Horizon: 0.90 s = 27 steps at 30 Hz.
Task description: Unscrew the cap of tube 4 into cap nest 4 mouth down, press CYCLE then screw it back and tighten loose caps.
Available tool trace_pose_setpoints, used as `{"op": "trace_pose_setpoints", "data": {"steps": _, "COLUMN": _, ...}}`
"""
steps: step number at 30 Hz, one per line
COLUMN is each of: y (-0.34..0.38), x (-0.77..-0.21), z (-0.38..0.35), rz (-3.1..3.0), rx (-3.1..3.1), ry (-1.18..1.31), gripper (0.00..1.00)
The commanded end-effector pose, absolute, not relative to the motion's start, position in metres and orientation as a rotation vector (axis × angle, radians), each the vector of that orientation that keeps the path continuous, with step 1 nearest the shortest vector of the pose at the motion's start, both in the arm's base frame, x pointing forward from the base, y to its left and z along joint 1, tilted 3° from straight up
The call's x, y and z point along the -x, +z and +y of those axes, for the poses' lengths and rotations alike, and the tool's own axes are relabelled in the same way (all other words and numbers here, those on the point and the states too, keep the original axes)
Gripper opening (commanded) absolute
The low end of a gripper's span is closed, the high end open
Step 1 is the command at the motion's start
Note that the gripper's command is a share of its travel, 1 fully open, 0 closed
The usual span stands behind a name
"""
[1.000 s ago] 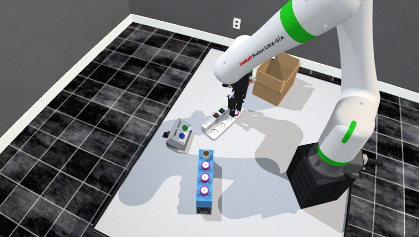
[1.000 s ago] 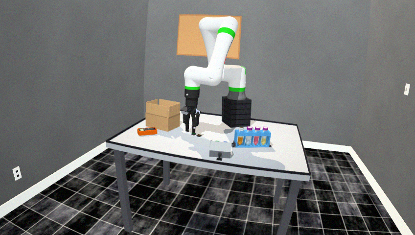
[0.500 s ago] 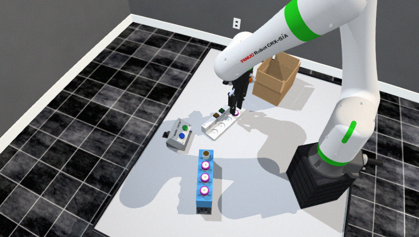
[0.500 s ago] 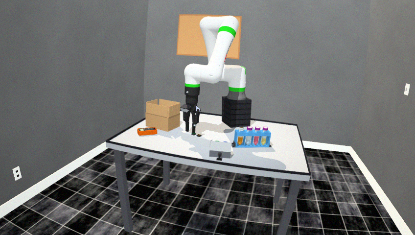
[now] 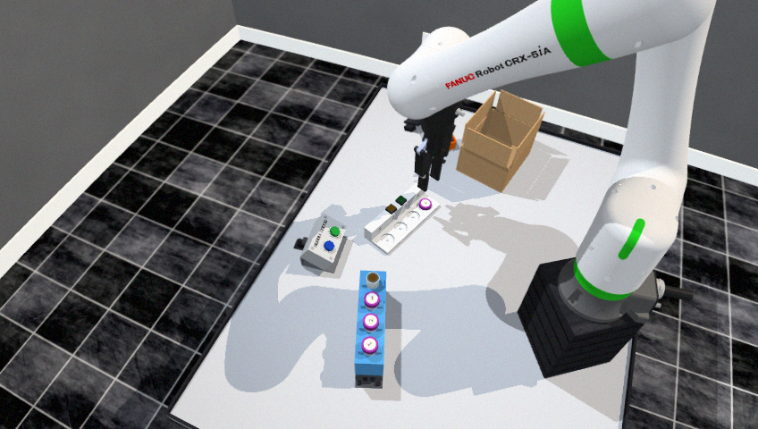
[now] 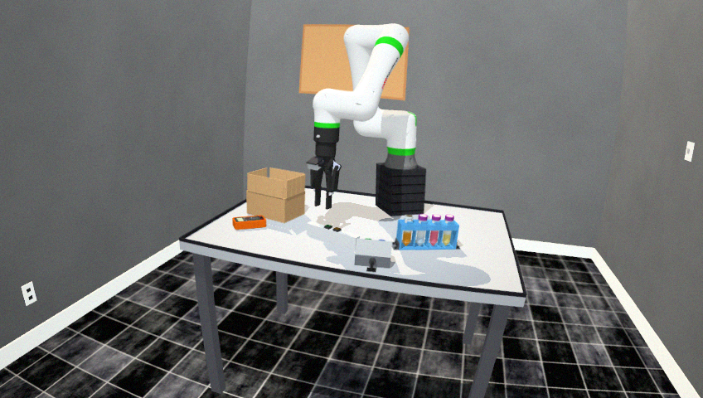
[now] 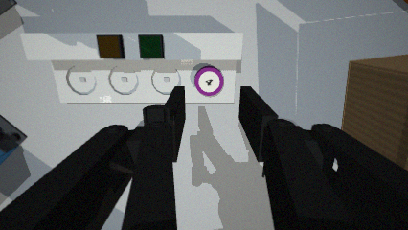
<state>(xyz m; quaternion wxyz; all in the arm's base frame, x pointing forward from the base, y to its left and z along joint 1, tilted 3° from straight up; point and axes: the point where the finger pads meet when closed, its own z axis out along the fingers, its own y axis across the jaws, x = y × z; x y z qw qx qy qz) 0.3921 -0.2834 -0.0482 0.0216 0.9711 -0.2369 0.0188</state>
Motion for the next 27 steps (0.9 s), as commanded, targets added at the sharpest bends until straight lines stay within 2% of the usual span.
{"op": "trace_pose_setpoints", "data": {"steps": 1, "y": -0.039, "x": -0.392, "z": -0.283, "rz": -0.734, "rx": -3.009, "ry": 0.059, "gripper": 0.36}}
{"op": "trace_pose_setpoints", "data": {"steps": 13, "y": 0.004, "x": -0.391, "z": -0.281, "rz": -0.734, "rx": -3.009, "ry": 0.059, "gripper": 0.36}}
{"op": "trace_pose_setpoints", "data": {"steps": 14, "y": 0.002, "x": -0.396, "z": -0.275, "rz": -0.859, "rx": -2.978, "ry": 0.062, "gripper": 0.10}}
{"op": "trace_pose_setpoints", "data": {"steps": 27, "y": -0.010, "x": -0.436, "z": -0.228, "rz": -1.720, "rx": -2.598, "ry": 0.078, "gripper": 0.10}}
